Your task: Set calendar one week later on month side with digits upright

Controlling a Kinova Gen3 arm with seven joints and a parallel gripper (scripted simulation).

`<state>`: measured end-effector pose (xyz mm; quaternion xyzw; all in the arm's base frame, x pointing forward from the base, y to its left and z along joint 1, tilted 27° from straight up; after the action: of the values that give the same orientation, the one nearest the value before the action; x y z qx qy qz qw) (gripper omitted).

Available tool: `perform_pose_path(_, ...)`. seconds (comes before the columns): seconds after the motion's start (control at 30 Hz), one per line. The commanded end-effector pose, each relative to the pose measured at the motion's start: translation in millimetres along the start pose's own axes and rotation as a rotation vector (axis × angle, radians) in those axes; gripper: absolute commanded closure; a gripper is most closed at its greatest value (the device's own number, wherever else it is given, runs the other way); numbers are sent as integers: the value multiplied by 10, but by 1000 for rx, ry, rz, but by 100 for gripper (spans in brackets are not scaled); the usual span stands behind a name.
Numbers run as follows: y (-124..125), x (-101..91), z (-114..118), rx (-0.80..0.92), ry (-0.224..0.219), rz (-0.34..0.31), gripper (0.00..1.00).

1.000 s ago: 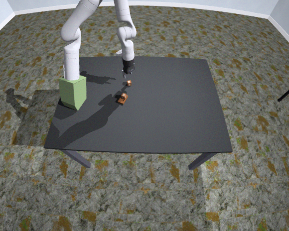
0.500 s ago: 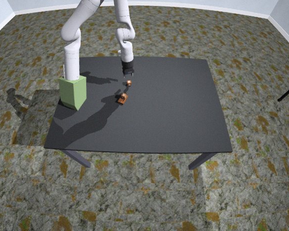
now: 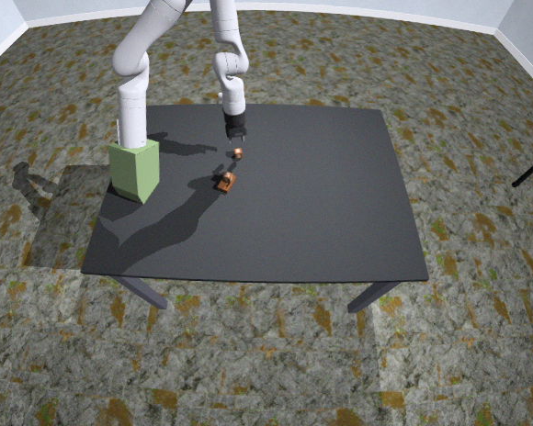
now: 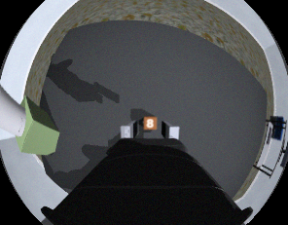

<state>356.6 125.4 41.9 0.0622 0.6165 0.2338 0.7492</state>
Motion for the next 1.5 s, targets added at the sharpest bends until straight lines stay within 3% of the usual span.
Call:
perform_pose_path(0.0,-2,-4,4,0,-1,-1,13)
perform_pose_path(1.47,-2,64,5,0,-1,-1,13)
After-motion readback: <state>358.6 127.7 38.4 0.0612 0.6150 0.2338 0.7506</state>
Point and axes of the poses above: the point where the finger pads meet when closed, its own x axis out along the fingers, its own z axis across the jaws, y = z × x, the point moved 1 cm from there along -x, back along the fingers, and after that the axes turned 4 degrees about x, right-handed, at the moved point
